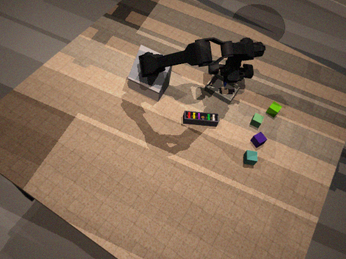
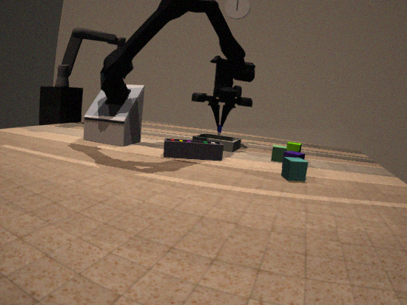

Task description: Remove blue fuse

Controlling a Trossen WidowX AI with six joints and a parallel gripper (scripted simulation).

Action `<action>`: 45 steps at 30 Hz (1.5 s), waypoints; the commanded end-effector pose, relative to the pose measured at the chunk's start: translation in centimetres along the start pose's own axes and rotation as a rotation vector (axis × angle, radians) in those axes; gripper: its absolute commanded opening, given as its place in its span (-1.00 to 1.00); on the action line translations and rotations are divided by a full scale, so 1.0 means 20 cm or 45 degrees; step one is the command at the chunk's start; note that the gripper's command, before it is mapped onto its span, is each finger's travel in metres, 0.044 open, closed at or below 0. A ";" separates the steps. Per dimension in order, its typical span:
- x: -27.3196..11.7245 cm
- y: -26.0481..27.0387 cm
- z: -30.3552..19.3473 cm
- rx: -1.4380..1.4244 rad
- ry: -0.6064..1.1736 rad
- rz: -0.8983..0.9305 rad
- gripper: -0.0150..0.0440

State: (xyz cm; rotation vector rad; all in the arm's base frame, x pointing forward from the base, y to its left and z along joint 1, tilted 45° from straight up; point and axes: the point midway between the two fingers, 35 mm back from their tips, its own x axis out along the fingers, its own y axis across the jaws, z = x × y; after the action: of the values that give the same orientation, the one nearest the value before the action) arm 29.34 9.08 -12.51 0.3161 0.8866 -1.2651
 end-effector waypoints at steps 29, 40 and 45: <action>-0.15 -0.01 0.00 -0.011 -0.004 -0.007 0.63; -0.14 -0.01 0.00 -0.020 -0.008 -0.007 0.63; -0.14 -0.01 0.00 -0.020 -0.008 -0.007 0.63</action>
State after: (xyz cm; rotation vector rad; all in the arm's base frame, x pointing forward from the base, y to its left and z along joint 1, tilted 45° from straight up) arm 29.04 11.00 -10.37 0.2971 0.8919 -1.2634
